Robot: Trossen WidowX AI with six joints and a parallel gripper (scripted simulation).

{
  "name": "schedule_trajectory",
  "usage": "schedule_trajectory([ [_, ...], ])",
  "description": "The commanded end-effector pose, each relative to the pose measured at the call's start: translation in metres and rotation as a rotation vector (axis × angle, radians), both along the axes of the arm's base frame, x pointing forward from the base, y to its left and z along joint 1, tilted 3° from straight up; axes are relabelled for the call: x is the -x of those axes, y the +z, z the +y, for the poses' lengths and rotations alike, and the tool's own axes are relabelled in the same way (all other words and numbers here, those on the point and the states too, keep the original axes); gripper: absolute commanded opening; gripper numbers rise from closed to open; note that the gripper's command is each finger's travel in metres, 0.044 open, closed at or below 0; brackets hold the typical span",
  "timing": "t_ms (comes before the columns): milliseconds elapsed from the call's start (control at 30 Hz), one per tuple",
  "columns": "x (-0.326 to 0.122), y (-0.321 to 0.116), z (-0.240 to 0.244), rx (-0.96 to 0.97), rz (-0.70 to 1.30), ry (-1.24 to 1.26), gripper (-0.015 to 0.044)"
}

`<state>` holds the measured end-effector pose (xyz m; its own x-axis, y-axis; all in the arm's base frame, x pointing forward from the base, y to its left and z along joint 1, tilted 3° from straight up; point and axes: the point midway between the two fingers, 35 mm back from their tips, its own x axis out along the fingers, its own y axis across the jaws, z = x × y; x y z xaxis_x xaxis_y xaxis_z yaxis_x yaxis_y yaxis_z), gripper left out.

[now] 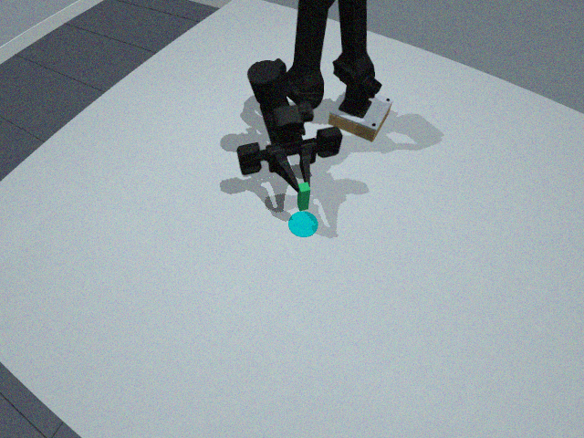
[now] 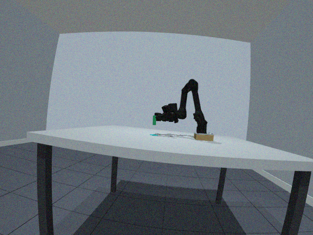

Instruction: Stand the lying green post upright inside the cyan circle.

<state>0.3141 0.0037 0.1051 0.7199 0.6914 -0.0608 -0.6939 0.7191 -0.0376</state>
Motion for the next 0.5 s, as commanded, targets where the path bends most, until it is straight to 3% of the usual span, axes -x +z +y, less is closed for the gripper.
schedule_trajectory([
  [0,0.001,-0.011,0.001,-0.013,0.018,0.002,0.0023],
  [467,0.003,-0.043,0.002,-0.031,0.044,0.001,0.0023],
])
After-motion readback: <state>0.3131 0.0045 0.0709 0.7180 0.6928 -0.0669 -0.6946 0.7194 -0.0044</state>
